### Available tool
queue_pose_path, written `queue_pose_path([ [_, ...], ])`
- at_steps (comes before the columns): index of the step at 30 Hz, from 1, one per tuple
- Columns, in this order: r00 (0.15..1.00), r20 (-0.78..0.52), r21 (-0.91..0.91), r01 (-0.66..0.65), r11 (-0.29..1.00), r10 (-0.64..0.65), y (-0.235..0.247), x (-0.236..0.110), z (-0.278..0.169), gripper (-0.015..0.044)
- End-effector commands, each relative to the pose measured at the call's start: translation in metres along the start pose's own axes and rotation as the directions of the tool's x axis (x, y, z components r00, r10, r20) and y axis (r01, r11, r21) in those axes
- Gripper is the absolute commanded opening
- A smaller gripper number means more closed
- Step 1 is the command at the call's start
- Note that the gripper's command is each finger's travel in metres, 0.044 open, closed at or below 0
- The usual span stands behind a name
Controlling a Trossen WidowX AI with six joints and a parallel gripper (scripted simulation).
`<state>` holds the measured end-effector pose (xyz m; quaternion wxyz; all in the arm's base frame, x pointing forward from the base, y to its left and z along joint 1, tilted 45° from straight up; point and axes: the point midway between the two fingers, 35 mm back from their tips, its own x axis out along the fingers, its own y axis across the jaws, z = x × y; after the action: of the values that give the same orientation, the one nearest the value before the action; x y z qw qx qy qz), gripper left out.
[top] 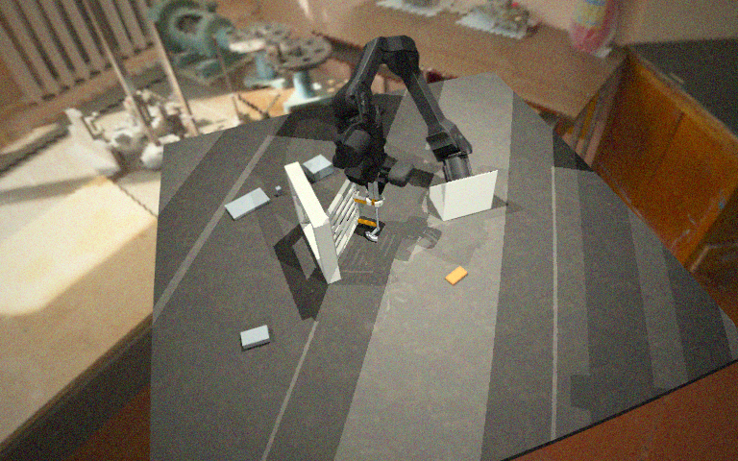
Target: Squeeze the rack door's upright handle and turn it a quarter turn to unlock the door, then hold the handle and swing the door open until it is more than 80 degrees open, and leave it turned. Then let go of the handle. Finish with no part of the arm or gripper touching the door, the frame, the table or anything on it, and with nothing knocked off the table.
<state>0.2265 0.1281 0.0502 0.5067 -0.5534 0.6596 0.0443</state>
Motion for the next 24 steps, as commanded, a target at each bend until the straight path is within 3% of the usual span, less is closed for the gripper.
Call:
queue_pose_path([
  [1, 1.0, 0.004, 0.085, 0.002, 0.996, -0.003, 0.007, 0.0, 0.003, 0.0027],
  [24, 1.0, 0.006, 0.419, -0.002, 0.908, 0.0, 0.058, 0.0, 0.024, 0.0027],
])
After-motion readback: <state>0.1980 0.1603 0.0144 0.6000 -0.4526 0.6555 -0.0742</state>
